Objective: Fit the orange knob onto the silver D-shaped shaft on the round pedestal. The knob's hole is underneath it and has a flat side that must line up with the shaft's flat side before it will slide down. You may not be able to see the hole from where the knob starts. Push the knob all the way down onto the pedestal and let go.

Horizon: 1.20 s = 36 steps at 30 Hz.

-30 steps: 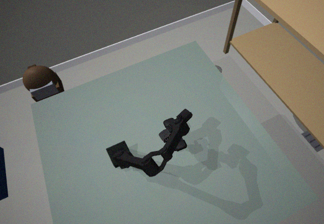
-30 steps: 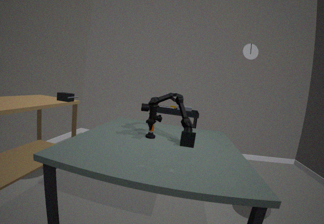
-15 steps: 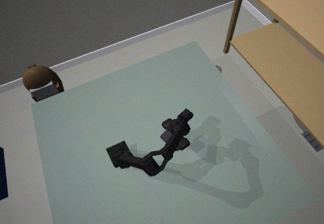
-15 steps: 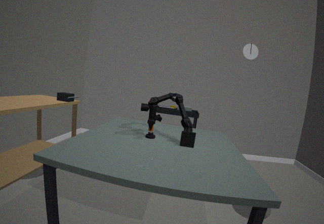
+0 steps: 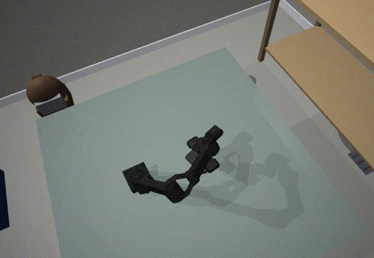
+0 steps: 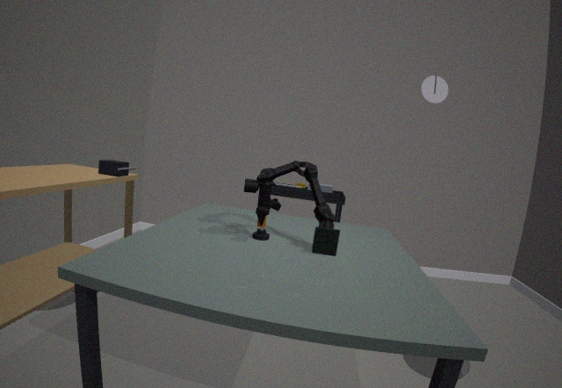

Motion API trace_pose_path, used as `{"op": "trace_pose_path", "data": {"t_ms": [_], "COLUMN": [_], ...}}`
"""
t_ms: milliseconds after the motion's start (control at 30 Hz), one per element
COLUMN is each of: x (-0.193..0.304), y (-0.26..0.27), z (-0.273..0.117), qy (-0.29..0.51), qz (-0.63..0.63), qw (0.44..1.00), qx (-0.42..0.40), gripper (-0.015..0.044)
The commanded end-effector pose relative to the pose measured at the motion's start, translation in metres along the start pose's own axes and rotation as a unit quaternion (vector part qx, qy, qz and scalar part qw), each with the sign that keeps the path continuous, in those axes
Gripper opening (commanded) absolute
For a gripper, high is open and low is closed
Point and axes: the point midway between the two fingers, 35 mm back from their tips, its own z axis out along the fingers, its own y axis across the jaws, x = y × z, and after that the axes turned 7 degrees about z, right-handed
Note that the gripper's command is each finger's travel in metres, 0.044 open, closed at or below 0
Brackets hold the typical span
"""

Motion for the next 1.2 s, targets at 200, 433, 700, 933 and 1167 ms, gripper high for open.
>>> {"op": "trace_pose_path", "data": {"t_ms": [200, 433, 700, 933, 1167], "x": [-0.0019, -0.0046, -0.0049, -0.0039, -0.0023], "y": [-0.0002, -0.0007, -0.0011, -0.0011, -0.0010], "z": [-0.0042, -0.0021, 0.0009, 0.0005, -0.0019], "qy": [0.002, 0.002, 0.002, 0.002, 0.002], "qz": [0.092, 0.326, 0.574, 0.748, 0.878], "qw": [0.996, 0.945, 0.819, 0.663, 0.479], "qx": [0.000, 0.000, 0.001, 0.001, 0.002], "gripper": [0.0000, 0.0000, 0.0000, 0.0000, 0.0000]}}
